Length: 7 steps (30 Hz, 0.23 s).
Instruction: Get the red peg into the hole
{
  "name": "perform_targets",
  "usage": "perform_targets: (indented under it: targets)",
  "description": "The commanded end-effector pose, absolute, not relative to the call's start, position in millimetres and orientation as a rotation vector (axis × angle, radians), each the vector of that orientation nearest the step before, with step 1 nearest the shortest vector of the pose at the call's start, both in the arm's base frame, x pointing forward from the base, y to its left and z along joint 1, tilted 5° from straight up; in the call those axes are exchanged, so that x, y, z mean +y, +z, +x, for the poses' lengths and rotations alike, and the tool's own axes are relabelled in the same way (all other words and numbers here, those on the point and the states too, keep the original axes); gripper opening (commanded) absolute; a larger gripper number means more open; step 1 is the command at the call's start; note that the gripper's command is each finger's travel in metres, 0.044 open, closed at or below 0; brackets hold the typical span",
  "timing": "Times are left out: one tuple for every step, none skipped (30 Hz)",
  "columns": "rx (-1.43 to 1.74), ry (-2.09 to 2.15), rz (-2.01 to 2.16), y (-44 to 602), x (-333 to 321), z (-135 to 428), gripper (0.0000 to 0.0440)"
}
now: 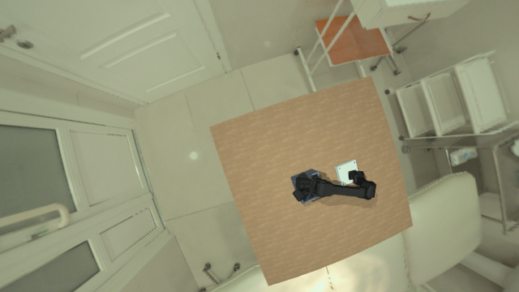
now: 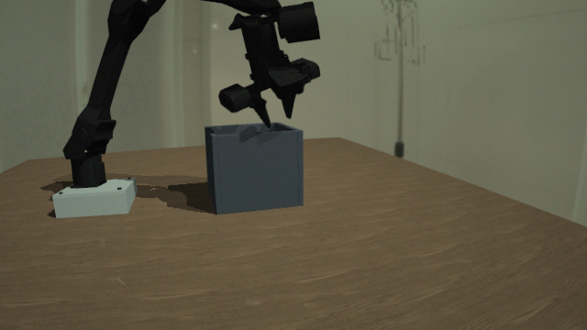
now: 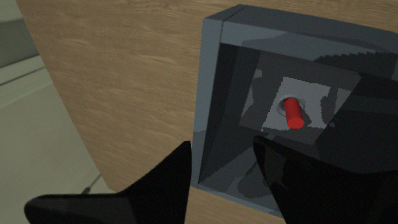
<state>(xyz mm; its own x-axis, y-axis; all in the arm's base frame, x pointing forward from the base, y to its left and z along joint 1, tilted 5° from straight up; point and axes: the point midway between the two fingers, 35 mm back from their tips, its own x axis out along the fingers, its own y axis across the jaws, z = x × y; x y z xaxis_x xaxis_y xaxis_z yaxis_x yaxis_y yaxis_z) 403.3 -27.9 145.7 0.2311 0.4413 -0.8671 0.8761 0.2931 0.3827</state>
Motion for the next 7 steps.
perform_targets:
  targets:
    - [1.398, -0.441, 1.322, 141.2, -30.3, 408.9, 0.0201]
    - [1.398, -0.434, 1.321, 140.8, -30.9, 410.1, 0.0200]
    - [1.398, -0.428, 1.319, 140.3, -31.5, 411.2, 0.0199]
    - [1.398, -0.422, 1.318, 139.8, -32.1, 412.4, 0.0198]
    - [1.397, -0.416, 1.316, 139.3, -32.7, 413.5, 0.0198]
    - [1.397, -0.410, 1.314, 138.8, -33.3, 414.6, 0.0197]
    - [1.397, -0.404, 1.312, 138.3, -33.9, 415.7, 0.0196]
